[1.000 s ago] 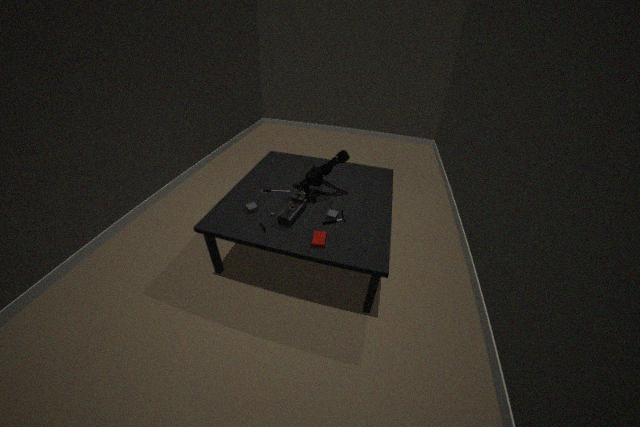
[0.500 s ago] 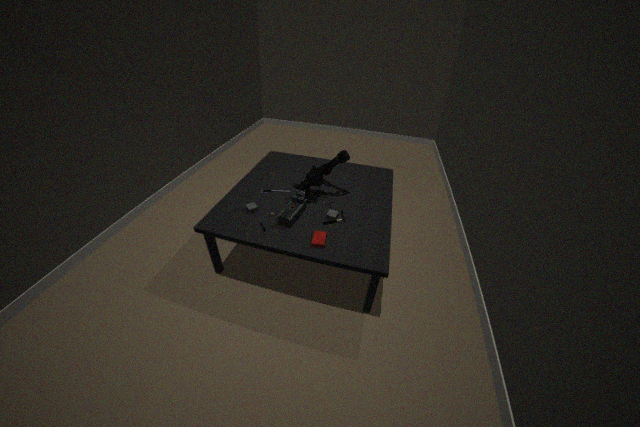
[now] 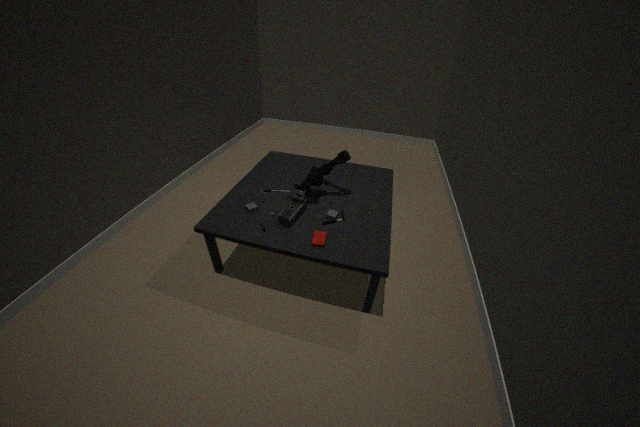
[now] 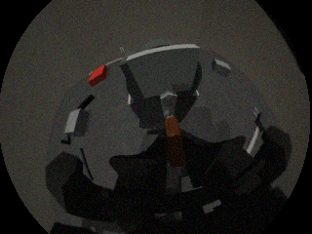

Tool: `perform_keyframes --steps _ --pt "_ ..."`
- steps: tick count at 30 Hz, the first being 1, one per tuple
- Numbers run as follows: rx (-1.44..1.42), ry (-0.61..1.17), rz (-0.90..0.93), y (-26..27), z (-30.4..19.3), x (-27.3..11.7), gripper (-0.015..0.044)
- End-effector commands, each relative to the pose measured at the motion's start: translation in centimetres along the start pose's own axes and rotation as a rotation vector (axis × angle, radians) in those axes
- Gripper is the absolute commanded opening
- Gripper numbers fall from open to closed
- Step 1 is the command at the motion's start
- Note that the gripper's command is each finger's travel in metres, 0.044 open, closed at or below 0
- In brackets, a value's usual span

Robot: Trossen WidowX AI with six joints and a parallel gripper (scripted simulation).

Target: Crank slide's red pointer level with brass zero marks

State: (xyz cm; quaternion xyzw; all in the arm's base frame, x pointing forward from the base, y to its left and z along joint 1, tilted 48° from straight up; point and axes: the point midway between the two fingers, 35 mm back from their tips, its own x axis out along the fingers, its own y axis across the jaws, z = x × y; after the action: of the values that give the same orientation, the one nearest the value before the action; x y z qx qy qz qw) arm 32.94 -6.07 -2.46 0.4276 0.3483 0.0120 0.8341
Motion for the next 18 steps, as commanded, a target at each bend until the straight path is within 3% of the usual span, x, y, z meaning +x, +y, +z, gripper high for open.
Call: perform_keyframes --steps 1,18 --pt "-0.014 0.007 0.022 0.93 -0.07 0.06 0.0" --pt "-0.014 0.007 0.022 1.87 0.13 -0.25 0.0"
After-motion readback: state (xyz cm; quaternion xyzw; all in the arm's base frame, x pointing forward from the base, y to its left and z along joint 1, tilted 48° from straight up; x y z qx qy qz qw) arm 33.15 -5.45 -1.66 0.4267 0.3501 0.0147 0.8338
